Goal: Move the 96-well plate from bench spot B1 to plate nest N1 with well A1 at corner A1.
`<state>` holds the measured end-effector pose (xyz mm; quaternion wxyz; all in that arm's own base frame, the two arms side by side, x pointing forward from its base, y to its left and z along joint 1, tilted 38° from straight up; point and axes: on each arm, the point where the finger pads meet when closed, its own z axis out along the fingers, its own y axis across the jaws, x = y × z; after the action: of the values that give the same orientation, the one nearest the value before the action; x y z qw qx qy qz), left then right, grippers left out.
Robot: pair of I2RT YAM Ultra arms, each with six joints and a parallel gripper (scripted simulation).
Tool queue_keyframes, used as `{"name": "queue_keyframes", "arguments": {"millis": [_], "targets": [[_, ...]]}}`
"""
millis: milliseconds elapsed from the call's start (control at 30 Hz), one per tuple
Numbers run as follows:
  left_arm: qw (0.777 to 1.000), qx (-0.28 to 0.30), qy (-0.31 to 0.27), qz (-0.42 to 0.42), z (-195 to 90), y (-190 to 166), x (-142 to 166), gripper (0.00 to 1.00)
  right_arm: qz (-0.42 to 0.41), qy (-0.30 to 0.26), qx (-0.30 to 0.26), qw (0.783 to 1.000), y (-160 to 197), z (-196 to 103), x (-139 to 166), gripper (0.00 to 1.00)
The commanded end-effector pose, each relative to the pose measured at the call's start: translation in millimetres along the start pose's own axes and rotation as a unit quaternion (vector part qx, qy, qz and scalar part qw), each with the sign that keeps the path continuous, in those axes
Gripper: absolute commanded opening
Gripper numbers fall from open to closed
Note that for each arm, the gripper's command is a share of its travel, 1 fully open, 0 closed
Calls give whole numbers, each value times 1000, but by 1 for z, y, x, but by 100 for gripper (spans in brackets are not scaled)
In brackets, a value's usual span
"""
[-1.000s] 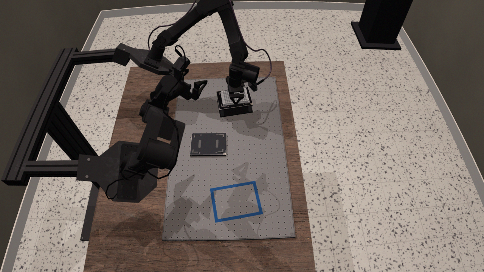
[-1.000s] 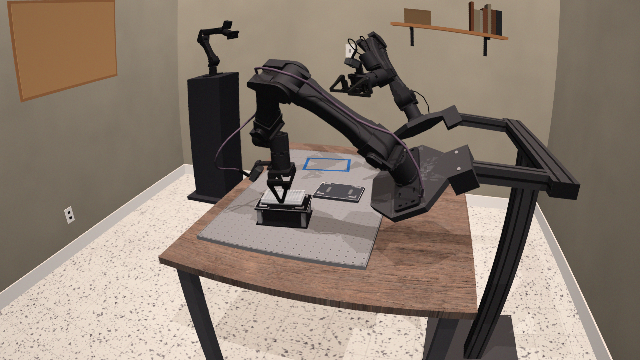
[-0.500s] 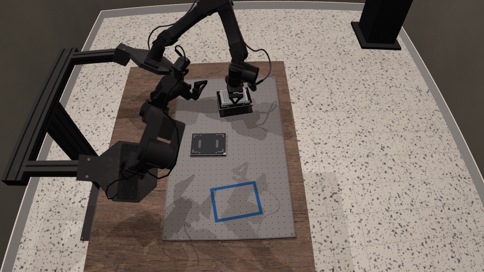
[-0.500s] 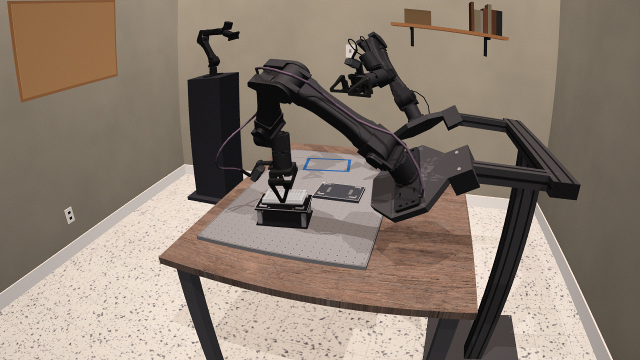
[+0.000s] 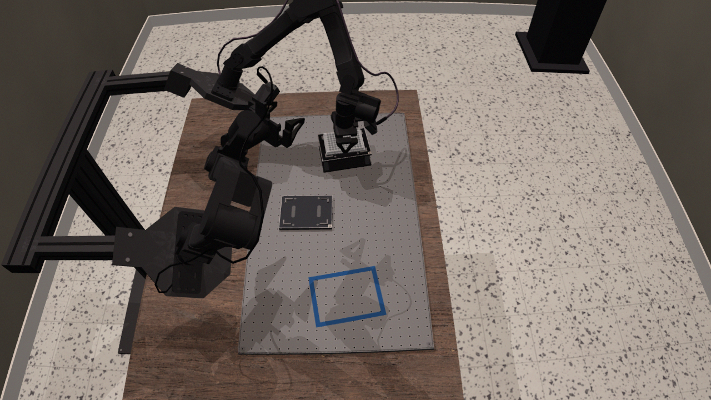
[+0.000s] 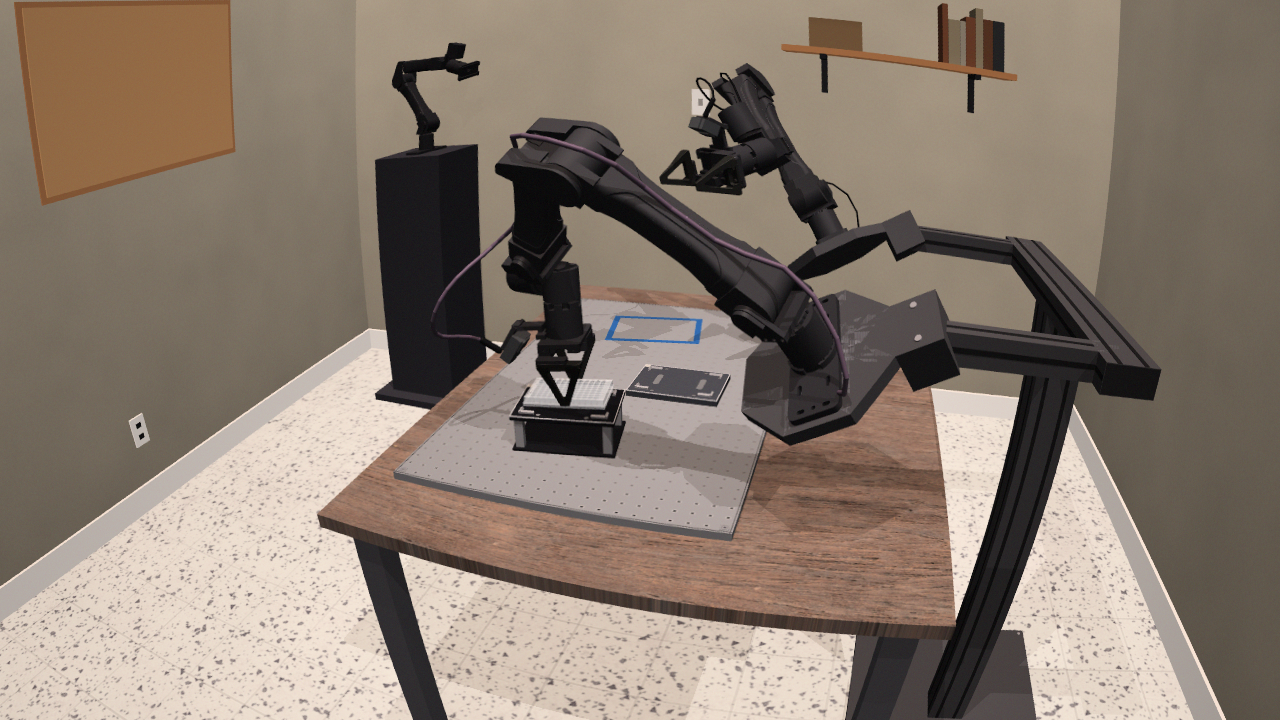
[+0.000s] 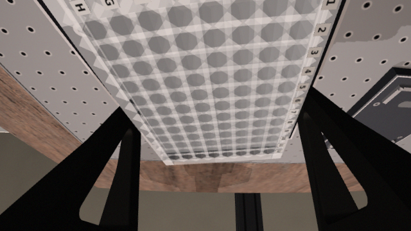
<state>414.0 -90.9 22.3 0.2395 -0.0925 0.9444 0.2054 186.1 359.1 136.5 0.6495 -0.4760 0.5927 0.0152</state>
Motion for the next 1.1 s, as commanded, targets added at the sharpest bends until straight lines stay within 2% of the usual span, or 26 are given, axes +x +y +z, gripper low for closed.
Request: {"name": "queue_keyframes", "arguments": {"millis": [0,767,1067], "targets": [[999,31,-26,-4,-17,-10,-12,81,5,-12,-1,1000,1,-1,-8,100],[999,28,-27,-8,-21,-1,-10,81,5,-12,-1,1000,1,-1,-8,100],[999,28,-21,-3,-2,-3,-5,81,5,-12,-1,1000,1,-1,-8,100]]}}
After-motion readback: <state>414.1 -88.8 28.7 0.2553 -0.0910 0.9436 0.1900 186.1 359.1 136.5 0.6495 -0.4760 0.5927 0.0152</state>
